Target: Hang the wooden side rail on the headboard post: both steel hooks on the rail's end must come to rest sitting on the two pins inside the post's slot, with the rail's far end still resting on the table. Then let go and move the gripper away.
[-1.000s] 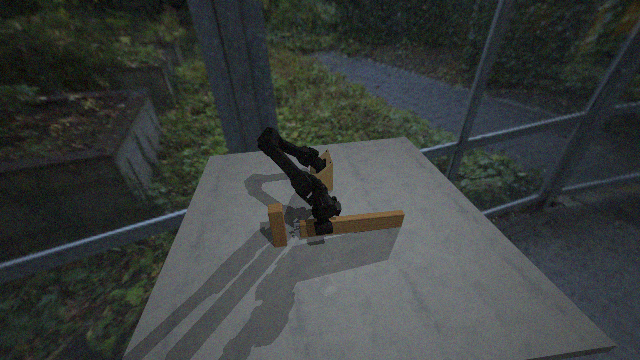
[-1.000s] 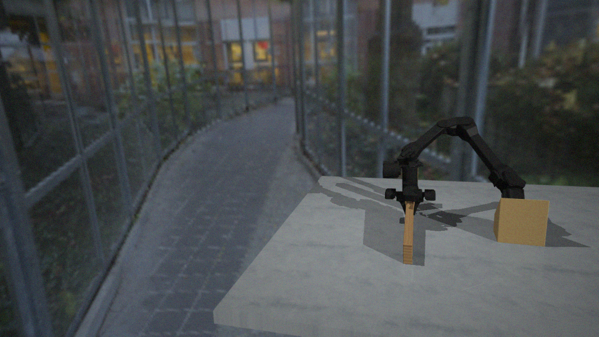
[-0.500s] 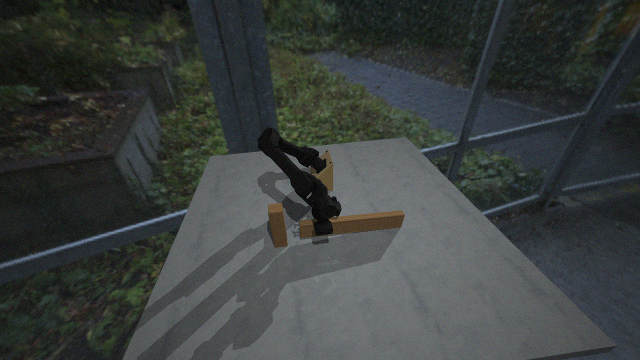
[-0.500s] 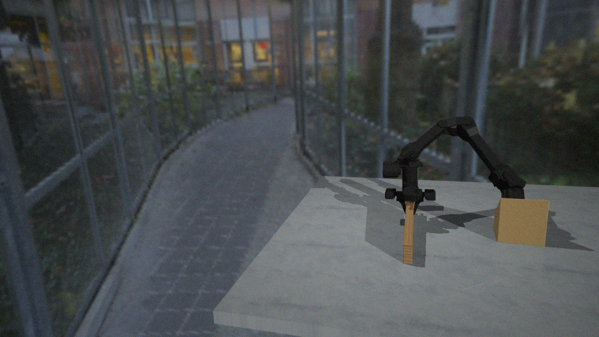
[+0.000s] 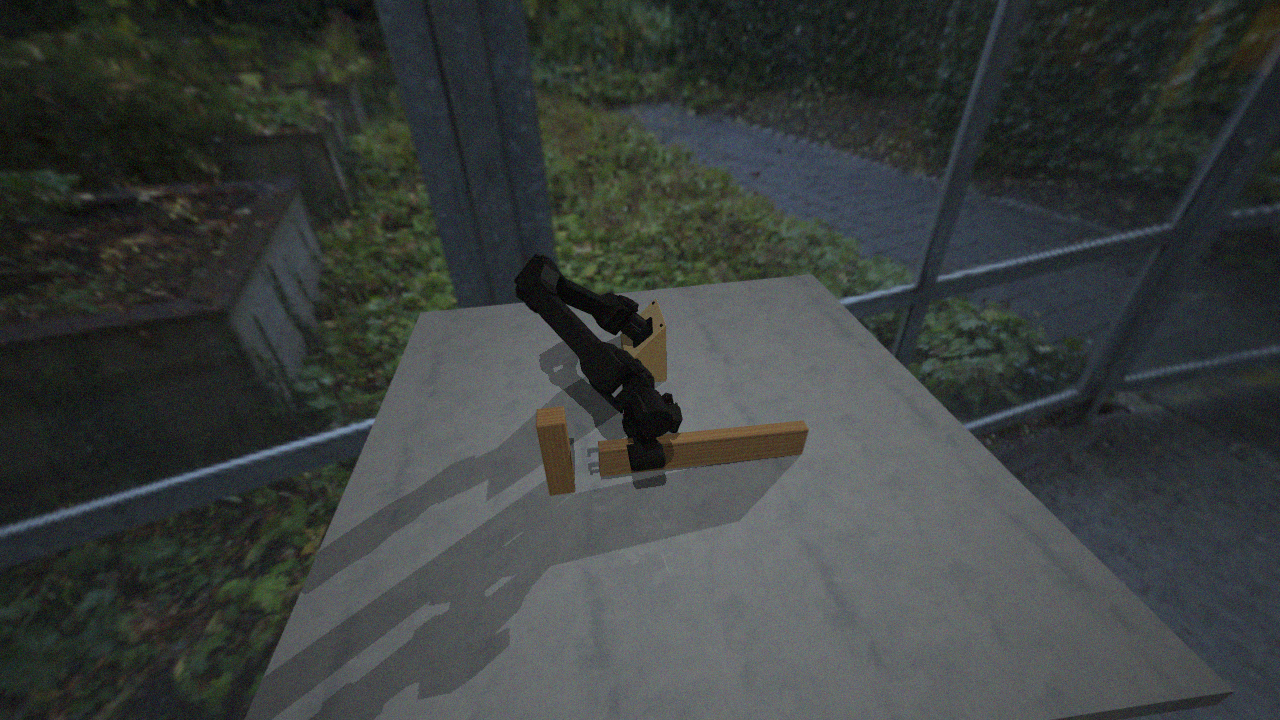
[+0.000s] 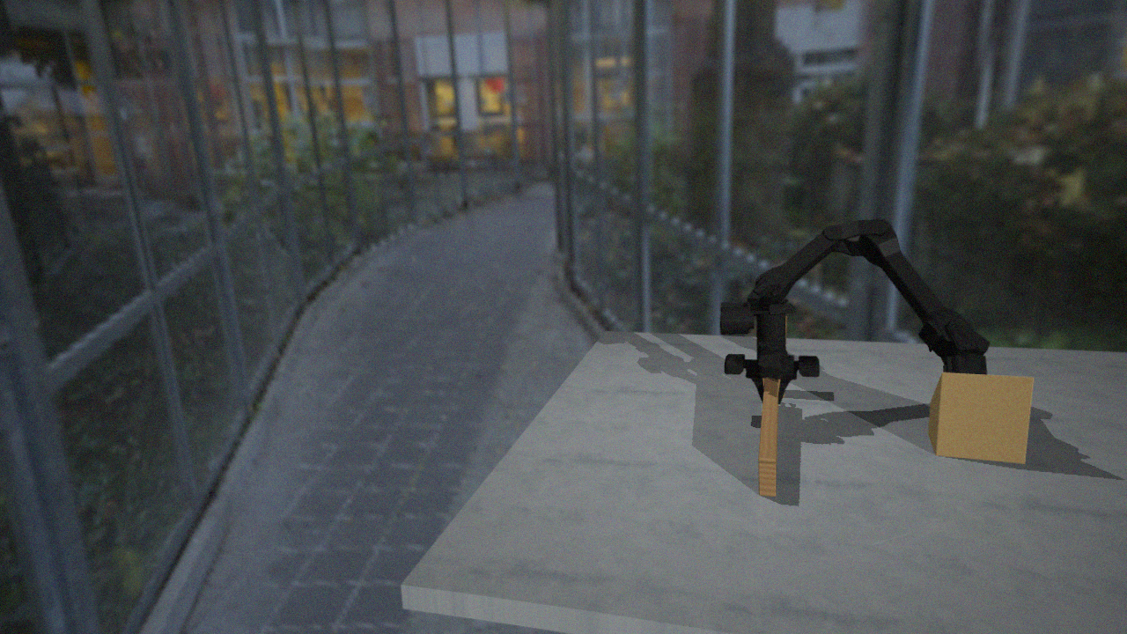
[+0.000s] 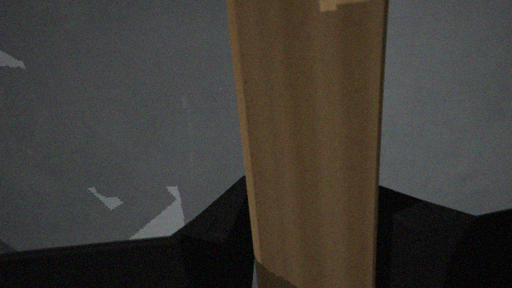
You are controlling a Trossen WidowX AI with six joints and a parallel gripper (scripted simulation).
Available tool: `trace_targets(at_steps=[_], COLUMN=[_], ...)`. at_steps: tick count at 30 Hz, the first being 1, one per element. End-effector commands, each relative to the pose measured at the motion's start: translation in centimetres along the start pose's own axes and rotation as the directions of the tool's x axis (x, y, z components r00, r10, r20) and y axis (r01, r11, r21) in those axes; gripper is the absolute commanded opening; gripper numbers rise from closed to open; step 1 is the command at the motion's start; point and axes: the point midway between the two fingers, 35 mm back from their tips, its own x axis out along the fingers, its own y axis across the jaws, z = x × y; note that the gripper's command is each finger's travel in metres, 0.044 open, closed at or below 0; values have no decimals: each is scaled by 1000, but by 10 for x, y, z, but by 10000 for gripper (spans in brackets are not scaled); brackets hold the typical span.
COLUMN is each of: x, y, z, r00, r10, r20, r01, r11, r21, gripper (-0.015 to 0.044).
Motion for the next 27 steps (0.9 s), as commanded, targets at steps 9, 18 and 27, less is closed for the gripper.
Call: trace_targets(at_steps=[9,18,27], x=[-7,-7,-6], y=[-5,-3,-2], z=[-4,-5,-6], r00=[1000,1000,1000], r10=[-20,-20,-20], r20=[1,1,1], r01=[20,20,20], r11=[1000,1000,1000], r21=[3,3,3], gripper=[0,0,0])
